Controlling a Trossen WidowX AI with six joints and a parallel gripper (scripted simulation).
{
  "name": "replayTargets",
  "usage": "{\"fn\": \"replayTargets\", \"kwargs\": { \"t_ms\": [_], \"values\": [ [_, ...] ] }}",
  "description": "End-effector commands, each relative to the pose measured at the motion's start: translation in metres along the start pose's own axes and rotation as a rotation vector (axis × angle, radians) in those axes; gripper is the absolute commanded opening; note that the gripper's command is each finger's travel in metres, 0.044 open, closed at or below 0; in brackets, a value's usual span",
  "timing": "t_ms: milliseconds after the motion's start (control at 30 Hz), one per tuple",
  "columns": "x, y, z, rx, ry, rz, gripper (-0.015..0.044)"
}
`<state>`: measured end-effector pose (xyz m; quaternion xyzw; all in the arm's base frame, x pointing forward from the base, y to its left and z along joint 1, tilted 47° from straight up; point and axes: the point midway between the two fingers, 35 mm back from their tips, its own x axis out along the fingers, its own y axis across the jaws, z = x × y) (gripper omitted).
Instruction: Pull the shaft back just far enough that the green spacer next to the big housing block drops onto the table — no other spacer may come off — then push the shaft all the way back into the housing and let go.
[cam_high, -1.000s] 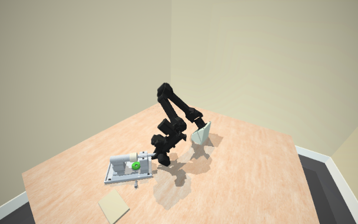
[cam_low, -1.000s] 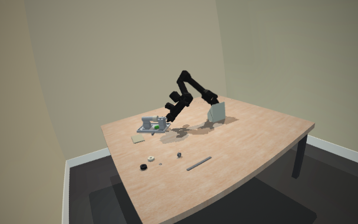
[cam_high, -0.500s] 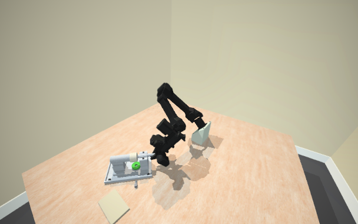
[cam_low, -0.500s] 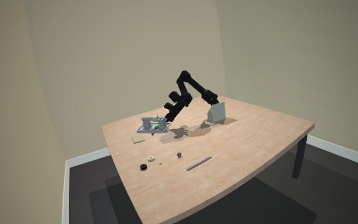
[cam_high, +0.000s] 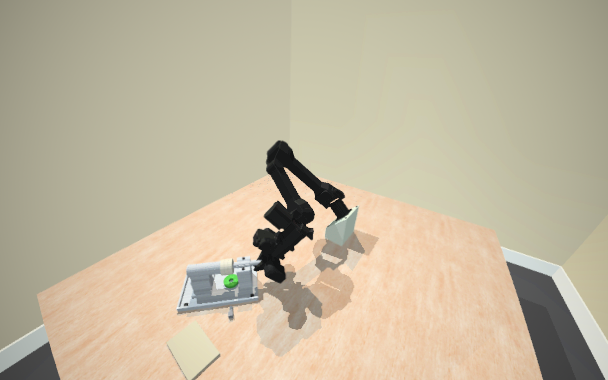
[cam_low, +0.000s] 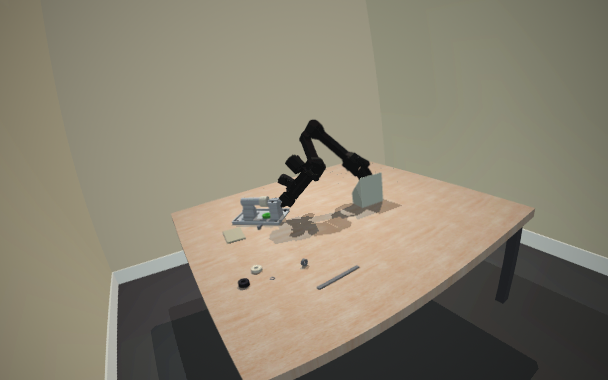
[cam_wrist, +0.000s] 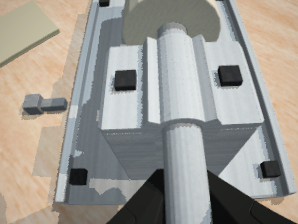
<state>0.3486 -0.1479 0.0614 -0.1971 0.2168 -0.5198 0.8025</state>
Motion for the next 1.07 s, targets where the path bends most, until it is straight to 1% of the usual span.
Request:
{"fn": "replayTargets", "kwargs": {
  "t_ms": [0,600,1033],
  "values": [
    [0.0017,-0.0004,0.0022,-0.002,-0.001,-0.002,0.0],
    [0.0047,-0.0005,0.0049,-0.002,-0.001,-0.002,0.0],
    [-0.0007,0.0005,0.0022,-0.002,0.002,0.001,0.0341]
  ]
}}
